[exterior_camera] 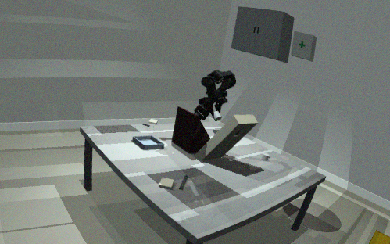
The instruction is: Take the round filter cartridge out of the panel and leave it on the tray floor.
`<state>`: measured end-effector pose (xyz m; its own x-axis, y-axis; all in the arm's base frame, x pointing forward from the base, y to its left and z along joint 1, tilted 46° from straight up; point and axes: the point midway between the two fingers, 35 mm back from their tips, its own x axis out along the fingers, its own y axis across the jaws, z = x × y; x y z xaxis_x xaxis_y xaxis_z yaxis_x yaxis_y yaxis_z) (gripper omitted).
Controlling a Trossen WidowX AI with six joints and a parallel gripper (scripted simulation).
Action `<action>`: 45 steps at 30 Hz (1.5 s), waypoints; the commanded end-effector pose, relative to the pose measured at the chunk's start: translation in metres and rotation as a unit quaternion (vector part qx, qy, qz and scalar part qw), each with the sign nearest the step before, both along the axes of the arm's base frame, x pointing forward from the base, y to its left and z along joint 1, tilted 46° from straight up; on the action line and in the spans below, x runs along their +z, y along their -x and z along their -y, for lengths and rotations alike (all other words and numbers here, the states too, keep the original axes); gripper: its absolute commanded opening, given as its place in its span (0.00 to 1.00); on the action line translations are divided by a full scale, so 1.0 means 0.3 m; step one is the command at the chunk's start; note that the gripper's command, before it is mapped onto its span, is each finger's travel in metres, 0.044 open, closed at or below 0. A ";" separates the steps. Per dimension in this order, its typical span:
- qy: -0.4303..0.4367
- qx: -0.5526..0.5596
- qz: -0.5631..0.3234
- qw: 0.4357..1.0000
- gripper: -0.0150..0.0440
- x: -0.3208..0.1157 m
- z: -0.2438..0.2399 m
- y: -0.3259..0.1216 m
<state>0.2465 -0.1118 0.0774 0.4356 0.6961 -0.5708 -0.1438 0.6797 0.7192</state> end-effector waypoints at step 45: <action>0.050 -0.413 -0.415 0.809 0.25 -0.619 0.435 0.424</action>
